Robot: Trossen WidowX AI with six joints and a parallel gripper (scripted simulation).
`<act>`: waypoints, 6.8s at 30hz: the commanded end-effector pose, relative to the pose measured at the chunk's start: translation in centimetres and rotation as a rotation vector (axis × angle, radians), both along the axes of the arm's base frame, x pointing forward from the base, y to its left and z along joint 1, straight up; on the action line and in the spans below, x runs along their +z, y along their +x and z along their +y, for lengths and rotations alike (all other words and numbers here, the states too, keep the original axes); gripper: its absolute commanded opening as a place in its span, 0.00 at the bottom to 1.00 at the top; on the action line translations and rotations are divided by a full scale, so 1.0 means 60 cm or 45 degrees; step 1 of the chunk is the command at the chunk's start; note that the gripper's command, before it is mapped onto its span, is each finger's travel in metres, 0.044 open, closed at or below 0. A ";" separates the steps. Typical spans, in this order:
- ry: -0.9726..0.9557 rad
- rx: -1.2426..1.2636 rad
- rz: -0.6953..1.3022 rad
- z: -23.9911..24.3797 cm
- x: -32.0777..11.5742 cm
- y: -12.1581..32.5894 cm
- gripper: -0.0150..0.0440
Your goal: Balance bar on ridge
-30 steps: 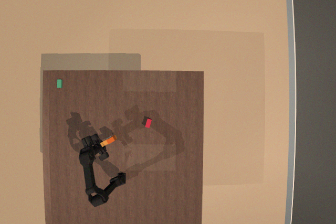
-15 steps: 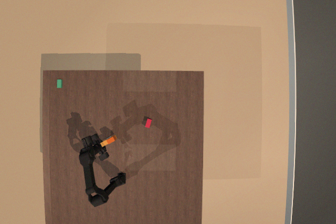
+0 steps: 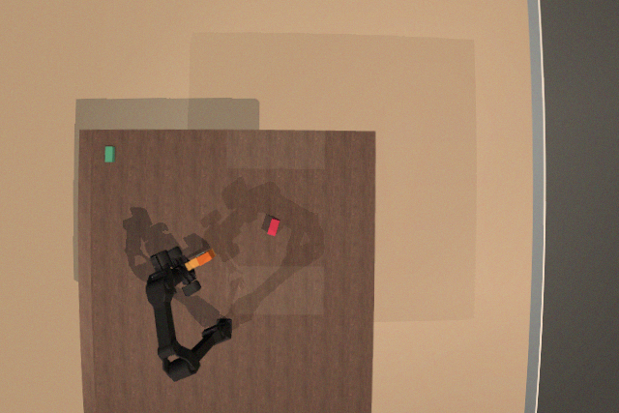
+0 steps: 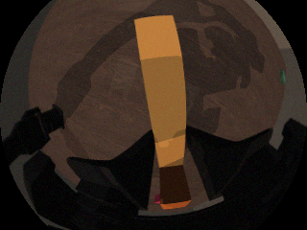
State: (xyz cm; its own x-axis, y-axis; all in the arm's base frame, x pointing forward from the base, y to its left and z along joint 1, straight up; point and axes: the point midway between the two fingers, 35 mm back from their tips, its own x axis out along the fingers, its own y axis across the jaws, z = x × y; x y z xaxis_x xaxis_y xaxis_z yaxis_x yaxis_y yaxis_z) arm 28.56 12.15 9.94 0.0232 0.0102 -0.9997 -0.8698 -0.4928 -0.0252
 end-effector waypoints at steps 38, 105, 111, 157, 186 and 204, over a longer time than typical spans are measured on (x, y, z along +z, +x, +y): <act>0.000 -0.003 -0.001 0.000 -0.007 0.001 0.25; 0.000 -0.003 0.000 0.000 -0.016 0.000 0.25; 0.000 -0.003 0.000 0.000 -0.017 0.000 0.25; 0.000 -0.003 0.000 0.001 -0.021 -0.001 0.25; 0.002 0.002 -0.008 0.001 -0.016 0.001 0.25; 0.002 0.002 -0.008 0.001 -0.016 0.001 0.43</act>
